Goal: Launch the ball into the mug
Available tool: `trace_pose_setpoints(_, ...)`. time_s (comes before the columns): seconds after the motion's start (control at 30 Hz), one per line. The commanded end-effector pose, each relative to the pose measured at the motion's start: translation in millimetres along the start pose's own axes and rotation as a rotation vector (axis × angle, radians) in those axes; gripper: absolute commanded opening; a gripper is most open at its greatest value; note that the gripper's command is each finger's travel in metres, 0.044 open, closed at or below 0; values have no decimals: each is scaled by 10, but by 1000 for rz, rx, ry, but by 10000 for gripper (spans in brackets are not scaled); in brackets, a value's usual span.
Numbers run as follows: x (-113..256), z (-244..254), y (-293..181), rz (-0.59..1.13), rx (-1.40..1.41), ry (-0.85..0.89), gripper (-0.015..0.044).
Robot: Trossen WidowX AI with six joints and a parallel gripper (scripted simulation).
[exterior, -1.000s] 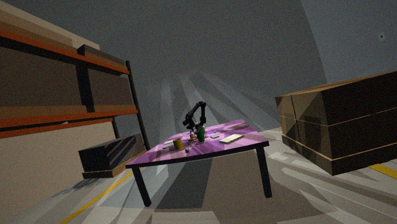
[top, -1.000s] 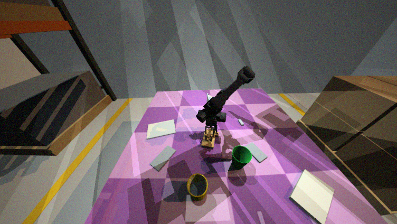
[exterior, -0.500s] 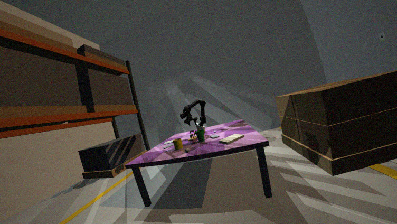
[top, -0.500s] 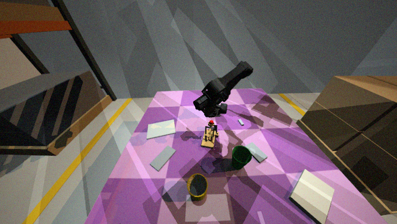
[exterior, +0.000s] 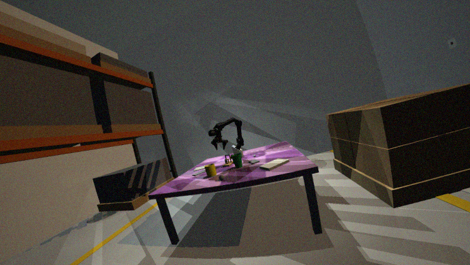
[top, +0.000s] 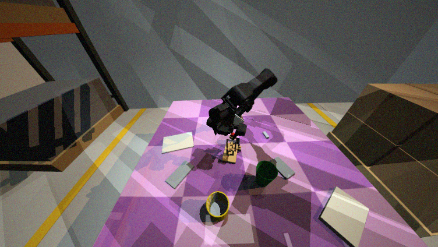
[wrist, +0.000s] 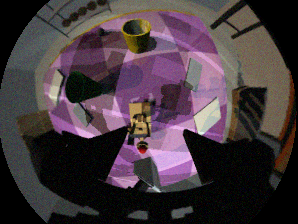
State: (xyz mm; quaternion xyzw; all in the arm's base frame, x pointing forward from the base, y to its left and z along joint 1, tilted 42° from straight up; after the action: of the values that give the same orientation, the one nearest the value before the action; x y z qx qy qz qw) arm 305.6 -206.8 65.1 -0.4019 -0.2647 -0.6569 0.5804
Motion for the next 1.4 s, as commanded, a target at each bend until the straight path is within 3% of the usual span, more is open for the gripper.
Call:
trace_pose_setpoints(0.0, 89, -47, 292, -122, -17, -19, 440)
trace_pose_setpoints(0.5, 614, -11, 1302, -581, -18, 1, 440)
trace_pose_setpoints(1.2, 612, -59, 1229, -583, -29, -2, 440)
trace_pose_setpoints(1.37, 612, -59, 1229, -583, -29, -2, 309)
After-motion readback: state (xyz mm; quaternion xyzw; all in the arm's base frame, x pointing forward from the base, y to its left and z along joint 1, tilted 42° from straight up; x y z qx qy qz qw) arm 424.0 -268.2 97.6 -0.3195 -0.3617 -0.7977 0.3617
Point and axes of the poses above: the point midway between the two fingers, 35 mm back from their tips, its own x axis back along the fingers, its own z axis across the jaws, y = z × x, the point moved 9 cm from there along x, back along the fingers, and after that the axes turned 8 degrees about x, right-handed, at the moved point
